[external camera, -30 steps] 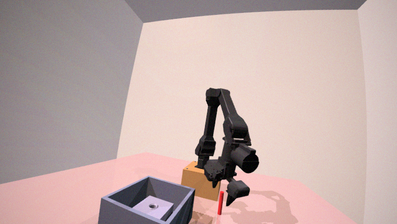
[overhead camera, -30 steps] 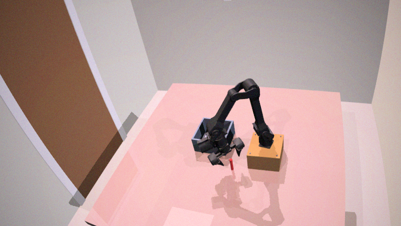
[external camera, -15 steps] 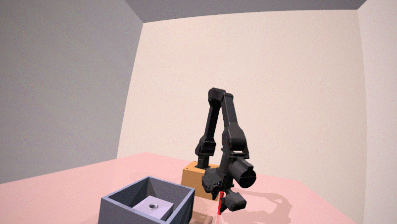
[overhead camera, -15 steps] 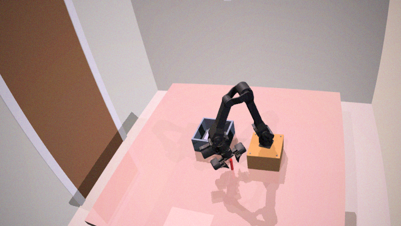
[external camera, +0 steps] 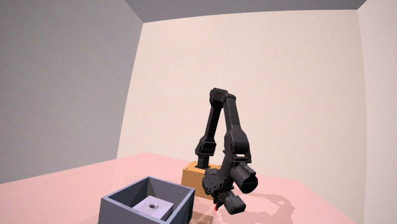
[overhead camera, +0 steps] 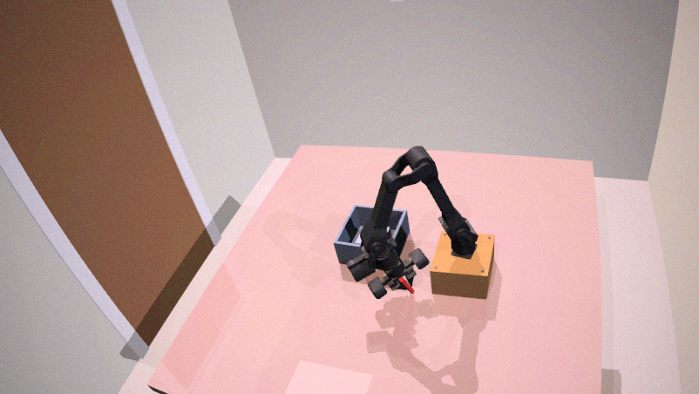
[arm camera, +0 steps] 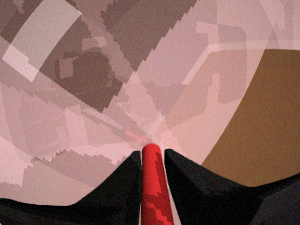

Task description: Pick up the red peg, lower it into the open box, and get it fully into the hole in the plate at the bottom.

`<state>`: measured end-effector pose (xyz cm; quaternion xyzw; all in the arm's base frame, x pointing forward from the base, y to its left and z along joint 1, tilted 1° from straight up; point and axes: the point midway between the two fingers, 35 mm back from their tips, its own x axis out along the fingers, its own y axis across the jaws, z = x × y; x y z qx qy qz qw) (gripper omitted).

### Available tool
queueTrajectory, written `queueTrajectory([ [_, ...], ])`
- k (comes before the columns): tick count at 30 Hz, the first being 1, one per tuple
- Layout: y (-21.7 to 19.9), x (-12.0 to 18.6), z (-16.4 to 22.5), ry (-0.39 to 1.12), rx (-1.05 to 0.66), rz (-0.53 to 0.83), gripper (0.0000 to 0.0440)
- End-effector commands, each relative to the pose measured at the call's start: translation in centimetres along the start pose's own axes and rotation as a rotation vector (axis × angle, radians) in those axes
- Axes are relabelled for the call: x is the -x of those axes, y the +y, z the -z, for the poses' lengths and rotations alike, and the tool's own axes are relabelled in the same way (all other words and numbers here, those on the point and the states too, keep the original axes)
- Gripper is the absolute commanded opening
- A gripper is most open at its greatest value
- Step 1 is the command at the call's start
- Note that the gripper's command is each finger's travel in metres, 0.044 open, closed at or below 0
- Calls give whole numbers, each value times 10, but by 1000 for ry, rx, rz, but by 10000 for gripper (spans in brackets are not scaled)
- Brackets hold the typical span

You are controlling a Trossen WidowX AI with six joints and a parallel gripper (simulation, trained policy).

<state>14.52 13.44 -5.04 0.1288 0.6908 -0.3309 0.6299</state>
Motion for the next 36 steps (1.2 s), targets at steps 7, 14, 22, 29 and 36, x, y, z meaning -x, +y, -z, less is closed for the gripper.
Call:
queueTrajectory([
  [7,5,32,-8,-37,-6,-38,0],
  [14,4,56,-17,-65,-9,-43,0],
  [22,1,84,-32,-93,-32,-46,0],
  [29,1,105,-50,-115,-88,-61,0],
  [36,1,122,-76,-131,-165,-79,0],
])
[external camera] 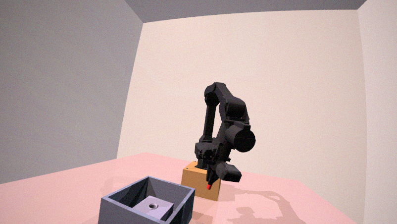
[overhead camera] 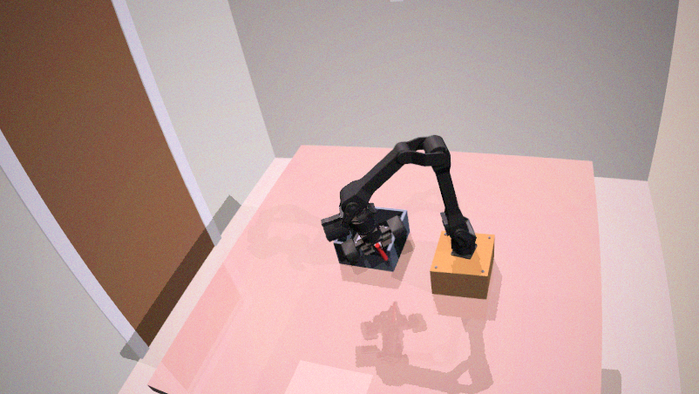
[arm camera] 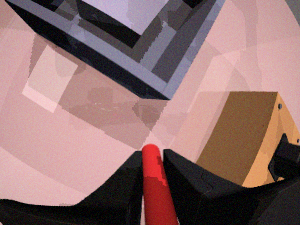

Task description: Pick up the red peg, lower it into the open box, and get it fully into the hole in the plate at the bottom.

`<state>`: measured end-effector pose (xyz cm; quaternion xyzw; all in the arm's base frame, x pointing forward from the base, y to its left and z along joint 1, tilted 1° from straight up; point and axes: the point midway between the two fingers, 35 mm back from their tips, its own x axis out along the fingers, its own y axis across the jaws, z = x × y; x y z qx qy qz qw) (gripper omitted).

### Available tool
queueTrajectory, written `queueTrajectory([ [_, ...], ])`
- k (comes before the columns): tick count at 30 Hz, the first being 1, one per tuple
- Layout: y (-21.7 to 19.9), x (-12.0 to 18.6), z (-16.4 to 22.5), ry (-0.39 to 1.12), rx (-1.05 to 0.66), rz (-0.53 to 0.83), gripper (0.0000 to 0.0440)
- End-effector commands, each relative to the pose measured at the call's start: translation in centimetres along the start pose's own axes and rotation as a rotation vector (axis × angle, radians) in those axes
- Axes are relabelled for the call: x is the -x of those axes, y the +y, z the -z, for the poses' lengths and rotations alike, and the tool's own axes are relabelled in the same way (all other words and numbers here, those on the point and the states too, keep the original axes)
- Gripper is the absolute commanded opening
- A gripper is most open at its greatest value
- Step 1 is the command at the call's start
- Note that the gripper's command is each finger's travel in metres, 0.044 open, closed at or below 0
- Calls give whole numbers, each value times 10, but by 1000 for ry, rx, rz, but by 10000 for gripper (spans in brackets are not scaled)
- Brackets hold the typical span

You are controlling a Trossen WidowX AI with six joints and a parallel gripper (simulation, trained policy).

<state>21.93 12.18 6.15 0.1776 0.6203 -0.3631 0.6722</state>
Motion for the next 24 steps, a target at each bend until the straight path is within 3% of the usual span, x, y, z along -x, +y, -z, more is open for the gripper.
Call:
queueTrajectory([
  [1,1,5,-14,-11,-35,-8,0],
  [24,2,-12,-127,-23,-181,-41,0],
])
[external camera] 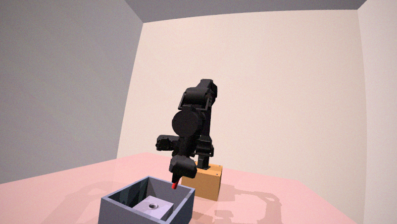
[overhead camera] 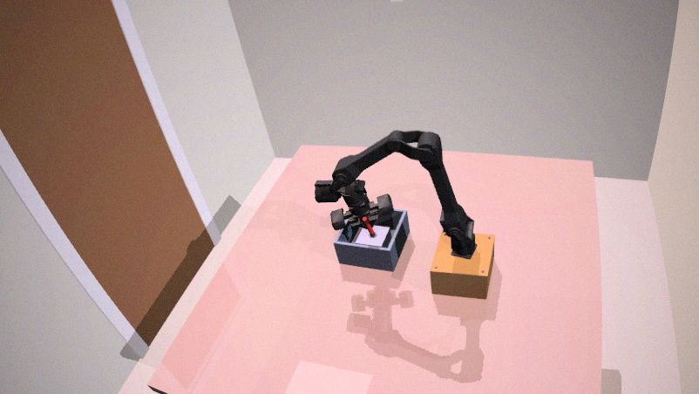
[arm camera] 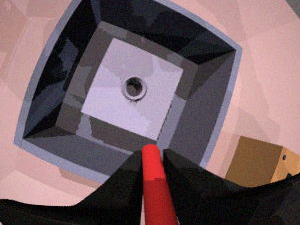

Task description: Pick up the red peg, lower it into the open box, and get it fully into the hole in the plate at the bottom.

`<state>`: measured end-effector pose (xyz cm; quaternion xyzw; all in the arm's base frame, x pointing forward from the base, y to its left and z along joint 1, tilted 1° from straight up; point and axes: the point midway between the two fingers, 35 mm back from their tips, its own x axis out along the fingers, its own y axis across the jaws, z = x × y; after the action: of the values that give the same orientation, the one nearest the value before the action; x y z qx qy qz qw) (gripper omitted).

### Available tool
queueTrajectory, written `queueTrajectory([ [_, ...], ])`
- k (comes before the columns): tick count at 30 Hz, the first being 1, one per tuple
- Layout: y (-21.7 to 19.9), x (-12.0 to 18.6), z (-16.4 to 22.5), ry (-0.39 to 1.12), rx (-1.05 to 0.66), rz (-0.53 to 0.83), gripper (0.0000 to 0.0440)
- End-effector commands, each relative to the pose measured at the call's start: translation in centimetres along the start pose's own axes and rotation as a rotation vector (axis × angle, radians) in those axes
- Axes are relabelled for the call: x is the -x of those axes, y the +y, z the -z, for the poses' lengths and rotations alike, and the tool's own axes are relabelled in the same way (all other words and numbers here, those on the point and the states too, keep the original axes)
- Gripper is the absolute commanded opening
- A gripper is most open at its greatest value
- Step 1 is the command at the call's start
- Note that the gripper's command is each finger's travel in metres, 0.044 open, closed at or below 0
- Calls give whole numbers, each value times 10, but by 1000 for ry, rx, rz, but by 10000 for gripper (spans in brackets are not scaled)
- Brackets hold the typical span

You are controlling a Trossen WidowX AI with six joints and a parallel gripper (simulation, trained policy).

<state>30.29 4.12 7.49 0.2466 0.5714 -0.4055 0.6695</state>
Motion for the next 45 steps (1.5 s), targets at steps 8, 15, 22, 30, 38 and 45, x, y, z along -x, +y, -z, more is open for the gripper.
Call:
queueTrajectory([
  [8,5,-28,-38,36,21,-13,0],
  [15,9,-53,-46,76,71,-29,11],
  [22,11,-75,-49,125,107,-30,149],
  [30,27,-74,-64,168,117,-67,296],
  [38,55,-63,-82,208,106,-145,440],
  [45,86,-49,-96,202,116,-258,440],
])
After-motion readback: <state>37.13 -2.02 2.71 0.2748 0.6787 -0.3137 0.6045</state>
